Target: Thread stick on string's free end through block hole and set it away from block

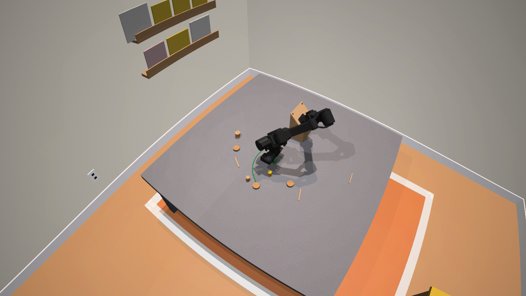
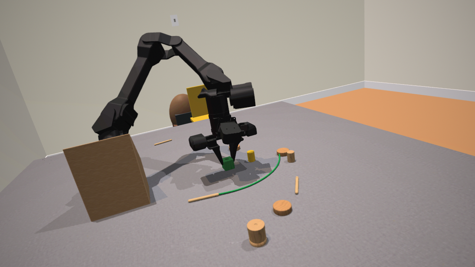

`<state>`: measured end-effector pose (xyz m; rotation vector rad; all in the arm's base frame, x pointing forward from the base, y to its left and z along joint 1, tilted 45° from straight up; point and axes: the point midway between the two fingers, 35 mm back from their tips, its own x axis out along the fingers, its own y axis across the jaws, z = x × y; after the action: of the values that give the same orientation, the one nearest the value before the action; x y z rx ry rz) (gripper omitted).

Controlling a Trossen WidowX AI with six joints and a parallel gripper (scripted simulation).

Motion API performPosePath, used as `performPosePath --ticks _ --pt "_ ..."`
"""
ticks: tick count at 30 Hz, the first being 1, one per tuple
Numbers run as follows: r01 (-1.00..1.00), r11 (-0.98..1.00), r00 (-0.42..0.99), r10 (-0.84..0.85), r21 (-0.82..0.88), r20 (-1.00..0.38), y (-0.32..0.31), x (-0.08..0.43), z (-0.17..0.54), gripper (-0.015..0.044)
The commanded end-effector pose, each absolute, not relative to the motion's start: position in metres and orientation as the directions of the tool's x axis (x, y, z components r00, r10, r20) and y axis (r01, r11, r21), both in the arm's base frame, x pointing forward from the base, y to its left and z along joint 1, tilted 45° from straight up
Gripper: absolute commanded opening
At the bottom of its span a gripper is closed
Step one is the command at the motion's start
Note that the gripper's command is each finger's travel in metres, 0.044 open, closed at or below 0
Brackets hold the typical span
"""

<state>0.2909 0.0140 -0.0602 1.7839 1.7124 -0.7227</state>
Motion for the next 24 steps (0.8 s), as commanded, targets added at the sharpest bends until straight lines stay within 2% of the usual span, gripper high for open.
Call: performPosePath --ticks 1,24 --pt "0.999 -0.025 0.037 0.665 0.027 -0.746 0.016 0.291 -0.058 0.0000" --pt "0.999 -0.024 0.028 0.319 0.021 -0.947 0.039 0.292 -0.049 0.0000"
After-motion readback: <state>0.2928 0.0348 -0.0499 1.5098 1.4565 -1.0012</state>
